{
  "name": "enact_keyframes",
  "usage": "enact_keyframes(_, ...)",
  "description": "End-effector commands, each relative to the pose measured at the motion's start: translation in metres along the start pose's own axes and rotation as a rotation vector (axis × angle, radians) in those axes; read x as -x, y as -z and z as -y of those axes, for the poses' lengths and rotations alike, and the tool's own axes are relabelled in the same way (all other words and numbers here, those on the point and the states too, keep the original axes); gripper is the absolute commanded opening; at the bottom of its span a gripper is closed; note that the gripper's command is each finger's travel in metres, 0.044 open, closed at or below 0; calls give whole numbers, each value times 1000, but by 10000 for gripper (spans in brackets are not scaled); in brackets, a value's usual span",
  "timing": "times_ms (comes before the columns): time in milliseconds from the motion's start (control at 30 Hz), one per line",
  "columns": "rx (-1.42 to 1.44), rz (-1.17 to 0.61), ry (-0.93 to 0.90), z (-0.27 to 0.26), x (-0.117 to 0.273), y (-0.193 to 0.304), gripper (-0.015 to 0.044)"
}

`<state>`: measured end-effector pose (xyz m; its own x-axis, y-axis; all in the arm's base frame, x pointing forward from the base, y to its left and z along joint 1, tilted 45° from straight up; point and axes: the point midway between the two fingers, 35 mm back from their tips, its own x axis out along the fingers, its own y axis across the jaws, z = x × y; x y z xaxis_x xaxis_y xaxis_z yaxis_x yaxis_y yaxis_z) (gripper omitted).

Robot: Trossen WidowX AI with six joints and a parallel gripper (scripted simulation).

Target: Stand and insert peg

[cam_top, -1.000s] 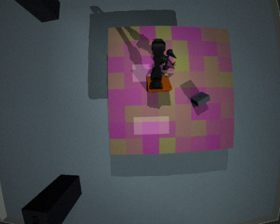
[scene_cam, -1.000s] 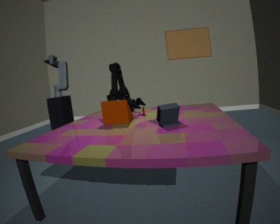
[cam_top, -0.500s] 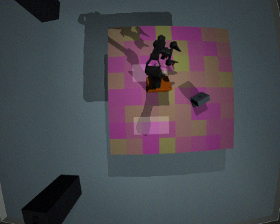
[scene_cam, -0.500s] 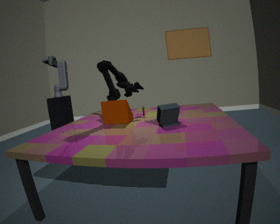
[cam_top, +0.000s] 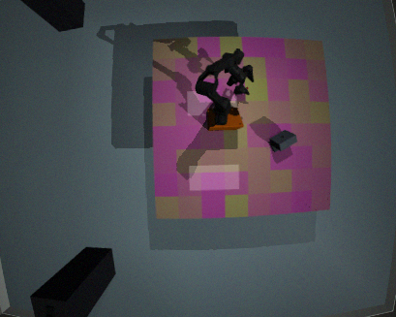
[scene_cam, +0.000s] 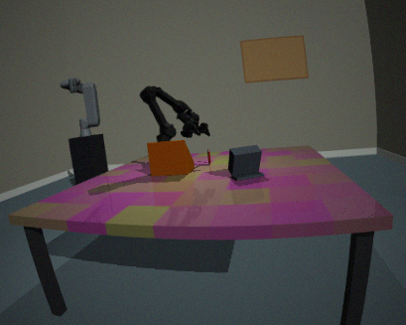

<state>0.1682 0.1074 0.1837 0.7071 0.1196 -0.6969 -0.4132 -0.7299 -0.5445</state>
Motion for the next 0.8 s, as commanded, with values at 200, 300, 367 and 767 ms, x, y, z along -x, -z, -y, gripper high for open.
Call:
enact_keyframes(200,79,267,-125,-4,-18,-20,440)
enact_keyframes(300,85,360,-141,-4,-21,-24,440)
enact_keyframes(367,85,423,-145,-3,-23,-27,440)
enact_keyframes(767,12,768,-48,14,-31,-29,440)
